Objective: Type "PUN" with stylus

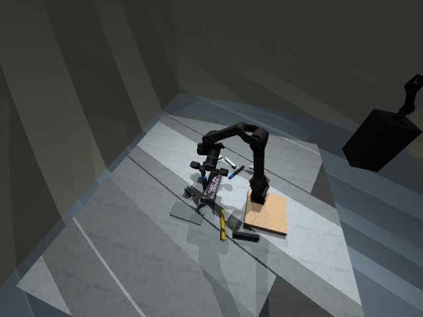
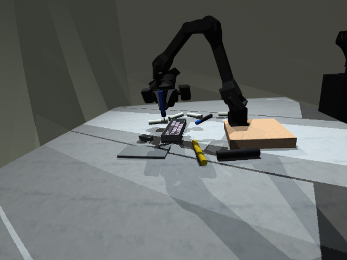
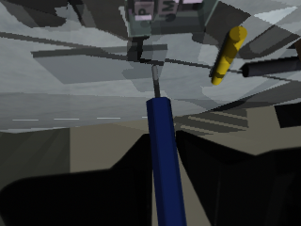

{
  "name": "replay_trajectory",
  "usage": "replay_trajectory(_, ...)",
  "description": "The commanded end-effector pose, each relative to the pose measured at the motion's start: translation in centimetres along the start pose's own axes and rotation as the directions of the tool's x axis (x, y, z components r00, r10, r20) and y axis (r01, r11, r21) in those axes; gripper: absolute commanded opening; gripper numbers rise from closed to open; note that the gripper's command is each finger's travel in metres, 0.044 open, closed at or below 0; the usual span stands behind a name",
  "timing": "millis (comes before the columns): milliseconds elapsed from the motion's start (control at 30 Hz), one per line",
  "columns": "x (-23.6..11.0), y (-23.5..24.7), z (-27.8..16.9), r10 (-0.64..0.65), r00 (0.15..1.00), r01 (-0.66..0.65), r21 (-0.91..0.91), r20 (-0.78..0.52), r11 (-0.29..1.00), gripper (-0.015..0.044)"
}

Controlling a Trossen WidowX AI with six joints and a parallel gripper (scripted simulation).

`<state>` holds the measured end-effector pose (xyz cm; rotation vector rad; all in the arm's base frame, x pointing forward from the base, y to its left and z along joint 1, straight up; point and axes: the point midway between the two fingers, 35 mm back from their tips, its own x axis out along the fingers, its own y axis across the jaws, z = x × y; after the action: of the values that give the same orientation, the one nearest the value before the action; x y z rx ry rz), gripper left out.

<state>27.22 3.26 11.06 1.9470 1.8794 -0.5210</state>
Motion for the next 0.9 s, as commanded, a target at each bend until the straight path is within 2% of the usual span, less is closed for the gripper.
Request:
replay_trajectory(0,0.3,0.2,0.5,0.007,1.0,-0.007,-0.008,-0.01,1.0,0.0)
replay_trajectory(167,1.6,0.2,2.8,0.006,1.0,-0.007,-0.008,-0.01,1.0,0.0)
replay_trajectory(367,1.7,0.2,2.9,0.006,1.0,-0.007,-0.008,-0.01,1.0,0.0)
replay_trajectory(467,1.8,0.3,3.0,0.006,1.0,-0.007,-0.008,-0.01,1.0,0.0079)
replay_trajectory(867,2.1,0.3,3.6,0.006,1.0,-0.007,-0.008,-0.01,1.0,0.0081)
